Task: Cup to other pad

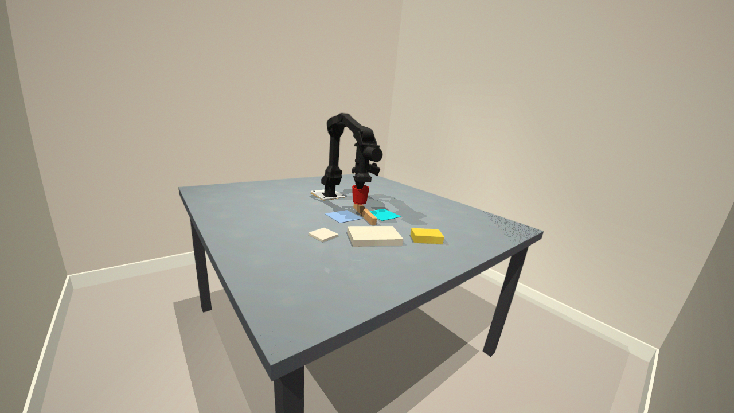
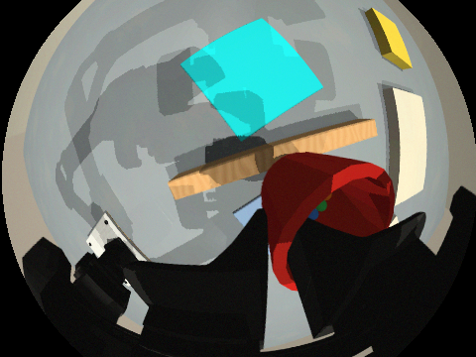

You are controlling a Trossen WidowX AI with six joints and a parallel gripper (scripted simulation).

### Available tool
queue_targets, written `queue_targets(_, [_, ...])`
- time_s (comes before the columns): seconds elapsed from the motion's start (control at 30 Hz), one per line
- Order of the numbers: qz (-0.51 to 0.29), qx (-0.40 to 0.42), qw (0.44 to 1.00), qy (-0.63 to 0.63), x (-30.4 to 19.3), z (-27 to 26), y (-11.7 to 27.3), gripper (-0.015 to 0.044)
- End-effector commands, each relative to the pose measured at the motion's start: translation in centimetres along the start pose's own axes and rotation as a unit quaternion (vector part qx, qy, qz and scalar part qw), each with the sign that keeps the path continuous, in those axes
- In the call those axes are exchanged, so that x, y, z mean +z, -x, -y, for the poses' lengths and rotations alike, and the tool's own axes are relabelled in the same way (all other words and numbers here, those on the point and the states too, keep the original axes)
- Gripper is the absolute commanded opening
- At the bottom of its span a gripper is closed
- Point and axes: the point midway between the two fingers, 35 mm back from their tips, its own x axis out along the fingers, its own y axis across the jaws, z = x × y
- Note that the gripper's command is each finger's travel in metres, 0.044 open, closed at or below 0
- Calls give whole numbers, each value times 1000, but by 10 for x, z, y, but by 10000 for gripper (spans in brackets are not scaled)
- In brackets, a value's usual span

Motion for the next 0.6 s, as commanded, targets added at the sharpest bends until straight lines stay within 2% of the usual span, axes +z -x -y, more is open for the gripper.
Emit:
queue_targets(0.0, [-3,1,1000,-2,7,0,0,0])
queue_targets(0.57, [-1,2,1000,-2,41,-7,1,0])
